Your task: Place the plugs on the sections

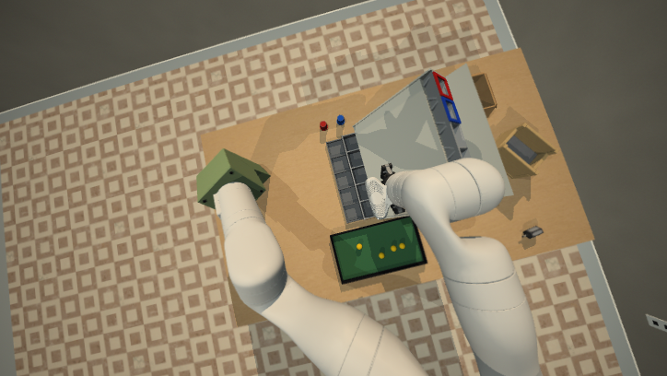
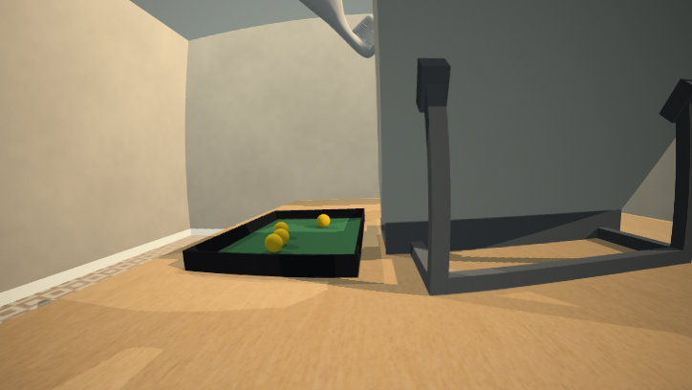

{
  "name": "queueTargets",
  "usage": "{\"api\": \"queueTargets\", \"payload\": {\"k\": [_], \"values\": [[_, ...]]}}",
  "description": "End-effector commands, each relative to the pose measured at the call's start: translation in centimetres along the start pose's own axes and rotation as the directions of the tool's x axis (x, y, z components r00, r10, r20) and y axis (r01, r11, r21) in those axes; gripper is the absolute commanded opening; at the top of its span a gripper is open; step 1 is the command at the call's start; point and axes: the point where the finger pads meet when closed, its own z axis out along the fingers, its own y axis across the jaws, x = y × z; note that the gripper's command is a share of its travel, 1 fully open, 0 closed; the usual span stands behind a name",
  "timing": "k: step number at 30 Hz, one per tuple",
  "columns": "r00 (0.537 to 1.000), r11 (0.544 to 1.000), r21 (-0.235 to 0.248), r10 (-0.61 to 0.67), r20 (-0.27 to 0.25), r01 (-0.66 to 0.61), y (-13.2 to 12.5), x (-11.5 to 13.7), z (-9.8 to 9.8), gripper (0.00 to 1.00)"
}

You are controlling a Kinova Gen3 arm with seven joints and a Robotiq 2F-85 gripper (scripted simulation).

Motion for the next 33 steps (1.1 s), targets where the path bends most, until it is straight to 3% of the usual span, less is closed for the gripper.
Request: {"api": "queueTargets", "payload": {"k": [1, 8, 9, 13, 18, 25, 26, 33], "values": [[1.000, 0.998, 0.054, 0.017, -0.006, -0.016, 4.7, -1.5, -1.1, 0.00], [1.000, 0.998, 0.054, 0.017, -0.006, -0.016, 4.7, -1.5, -1.1, 0.00], [1.000, 0.997, 0.076, 0.022, -0.017, -0.020, 10.8, -3.1, -3.0, 0.00], [1.000, 0.997, 0.076, 0.022, -0.017, -0.020, 12.5, -3.4, -3.4, 0.00], [1.000, 0.997, 0.076, 0.022, -0.017, -0.020, 18.2, -5.0, -5.1, 0.00], [1.000, 0.997, 0.076, 0.022, -0.017, -0.020, 18.2, -5.0, -5.1, 0.00], [0.999, 0.997, 0.067, 0.032, -0.015, -0.031, 24.3, -6.6, -6.7, 0.00], [0.999, 0.997, 0.067, 0.032, -0.015, -0.031, 24.7, -6.7, -6.8, 0.00]]}}
